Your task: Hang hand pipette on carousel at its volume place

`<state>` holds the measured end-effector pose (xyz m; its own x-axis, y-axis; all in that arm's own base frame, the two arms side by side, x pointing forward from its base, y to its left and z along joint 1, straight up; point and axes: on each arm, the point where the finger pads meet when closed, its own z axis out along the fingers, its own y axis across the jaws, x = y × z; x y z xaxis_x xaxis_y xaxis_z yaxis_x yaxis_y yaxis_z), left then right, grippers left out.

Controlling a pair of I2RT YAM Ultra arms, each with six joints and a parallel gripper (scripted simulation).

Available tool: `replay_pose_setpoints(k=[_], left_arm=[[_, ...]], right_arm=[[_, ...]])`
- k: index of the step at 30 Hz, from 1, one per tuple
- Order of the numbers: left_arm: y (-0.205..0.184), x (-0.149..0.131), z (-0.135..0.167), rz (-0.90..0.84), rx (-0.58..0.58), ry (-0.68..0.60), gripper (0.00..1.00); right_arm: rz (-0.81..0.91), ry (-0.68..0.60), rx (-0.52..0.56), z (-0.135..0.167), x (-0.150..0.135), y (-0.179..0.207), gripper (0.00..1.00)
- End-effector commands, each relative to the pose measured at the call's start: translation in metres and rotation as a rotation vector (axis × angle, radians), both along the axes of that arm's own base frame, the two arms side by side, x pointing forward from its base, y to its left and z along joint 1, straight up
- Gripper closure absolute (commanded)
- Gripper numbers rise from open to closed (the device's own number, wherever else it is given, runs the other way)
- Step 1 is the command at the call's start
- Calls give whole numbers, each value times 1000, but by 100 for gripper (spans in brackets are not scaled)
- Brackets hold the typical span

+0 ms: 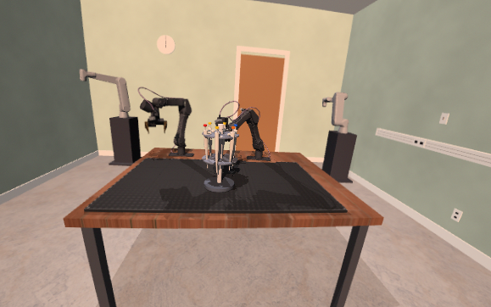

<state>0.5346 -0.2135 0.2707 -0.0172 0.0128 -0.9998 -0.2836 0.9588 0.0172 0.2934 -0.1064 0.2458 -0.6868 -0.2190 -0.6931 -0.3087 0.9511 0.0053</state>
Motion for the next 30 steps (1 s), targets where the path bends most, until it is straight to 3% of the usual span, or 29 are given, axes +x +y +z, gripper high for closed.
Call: replay_pose_setpoints(k=[1, 11, 16, 19, 30], left_arm=[[1, 4, 16, -76, -30, -40, 50], [-10, 7, 12, -89, -23, -28, 50], [1, 5, 16, -259, -28, -41, 50], [0, 6, 26, -263, -36, -60, 50], [0, 5, 16, -337, -27, -41, 50]], right_arm=[[6, -29, -5, 7, 4, -3, 0], [6, -29, -5, 7, 4, -3, 0], [6, -29, -5, 7, 4, -3, 0], [6, -29, -5, 7, 4, -3, 0], [6, -29, -5, 7, 4, -3, 0]])
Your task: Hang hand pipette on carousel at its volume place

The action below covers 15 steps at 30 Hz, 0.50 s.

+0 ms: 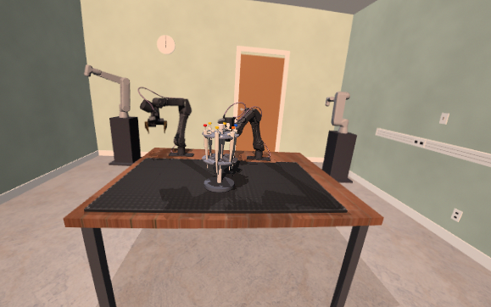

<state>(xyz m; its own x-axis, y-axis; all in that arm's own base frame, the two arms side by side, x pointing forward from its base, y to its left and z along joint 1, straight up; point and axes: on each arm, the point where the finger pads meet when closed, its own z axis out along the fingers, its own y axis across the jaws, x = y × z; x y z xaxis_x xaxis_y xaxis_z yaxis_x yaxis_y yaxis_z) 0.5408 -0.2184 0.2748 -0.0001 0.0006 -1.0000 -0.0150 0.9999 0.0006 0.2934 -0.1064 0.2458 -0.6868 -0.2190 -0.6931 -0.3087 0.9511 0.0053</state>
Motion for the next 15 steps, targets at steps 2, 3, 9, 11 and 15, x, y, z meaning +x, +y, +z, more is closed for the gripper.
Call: replay_pose_setpoints(k=[2, 3, 9, 11, 15], left_arm=[[5, -1, 12, -137, -13, -25, 50], [5, -1, 12, -174, -13, -25, 50], [-5, 3, 12, -190, -10, -17, 50], [-7, 2, 12, -194, -10, -17, 50], [-6, 3, 12, -192, -9, -17, 50]], right_arm=[[6, -29, -5, 7, 4, -3, 0], [6, -29, -5, 7, 4, -3, 0], [6, -29, -5, 7, 4, -3, 0], [6, -29, -5, 7, 4, -3, 0], [6, -29, -5, 7, 4, -3, 0]])
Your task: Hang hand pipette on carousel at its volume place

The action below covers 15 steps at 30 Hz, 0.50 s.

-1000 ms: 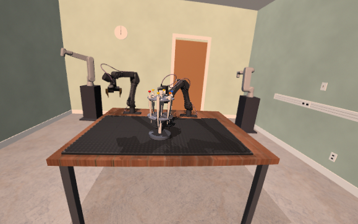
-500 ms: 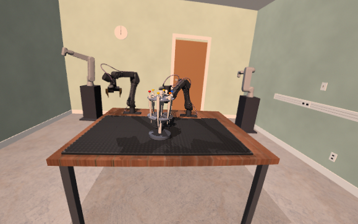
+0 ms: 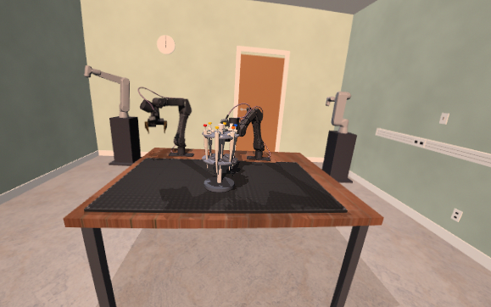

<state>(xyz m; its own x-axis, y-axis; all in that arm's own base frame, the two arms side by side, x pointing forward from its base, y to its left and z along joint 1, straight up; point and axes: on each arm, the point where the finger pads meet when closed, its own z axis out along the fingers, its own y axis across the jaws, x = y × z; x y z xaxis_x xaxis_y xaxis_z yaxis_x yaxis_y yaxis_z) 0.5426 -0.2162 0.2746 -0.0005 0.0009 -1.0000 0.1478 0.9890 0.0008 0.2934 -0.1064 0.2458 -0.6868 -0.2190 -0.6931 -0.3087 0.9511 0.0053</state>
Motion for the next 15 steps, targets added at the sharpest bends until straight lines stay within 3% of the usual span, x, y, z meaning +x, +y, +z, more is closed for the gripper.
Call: replay_pose_setpoints(k=[1, 5, 6, 15], left_arm=[[2, 0, 16, -51, -12, -21, 50], [2, -3, 10, -198, -8, -19, 50], [0, 2, 25, -202, -17, -48, 50], [-8, 2, 11, -215, -8, -17, 50]], right_arm=[[6, -29, -5, 7, 4, -3, 0], [6, -29, -5, 7, 4, -3, 0], [6, -29, -5, 7, 4, -3, 0], [6, -29, -5, 7, 4, -3, 0]])
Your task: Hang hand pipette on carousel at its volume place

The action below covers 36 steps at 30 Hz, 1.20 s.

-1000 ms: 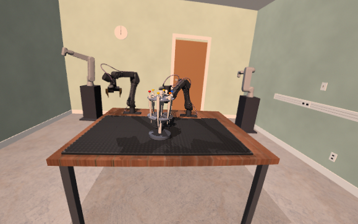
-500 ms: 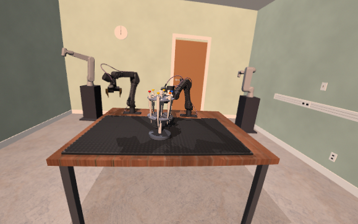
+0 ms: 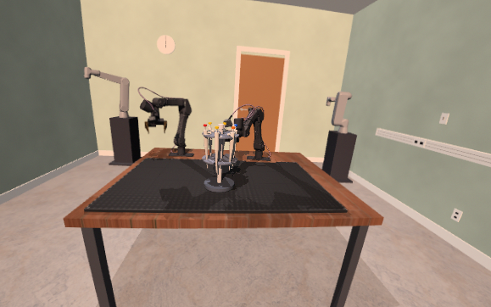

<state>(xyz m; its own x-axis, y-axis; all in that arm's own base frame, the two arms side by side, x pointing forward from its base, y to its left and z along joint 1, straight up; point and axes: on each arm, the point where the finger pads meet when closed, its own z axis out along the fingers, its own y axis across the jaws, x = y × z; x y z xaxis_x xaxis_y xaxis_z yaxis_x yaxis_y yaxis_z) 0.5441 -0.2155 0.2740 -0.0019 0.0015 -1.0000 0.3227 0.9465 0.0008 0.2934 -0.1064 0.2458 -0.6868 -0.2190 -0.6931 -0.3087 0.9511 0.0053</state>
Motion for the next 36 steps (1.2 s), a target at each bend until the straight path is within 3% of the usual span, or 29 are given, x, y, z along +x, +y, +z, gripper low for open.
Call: replay_pose_setpoints(k=[1, 7, 11, 25, 26, 36], left_arm=[[-9, 0, 12, -35, -10, -17, 50], [-2, 5, 6, -205, -5, -8, 50], [-1, 1, 20, -209, -10, -33, 50], [-5, -1, 10, -210, -5, -19, 50], [-9, -2, 20, -223, -10, -31, 88], [-5, -1, 10, -210, -5, -19, 88]], right_arm=[[6, -29, -5, 7, 4, -3, 0], [6, -29, -5, 7, 4, -3, 0], [6, -29, -5, 7, 4, -3, 0], [6, -29, -5, 7, 4, -3, 0], [6, -29, -5, 7, 4, -3, 0], [6, -29, -5, 7, 4, -3, 0]])
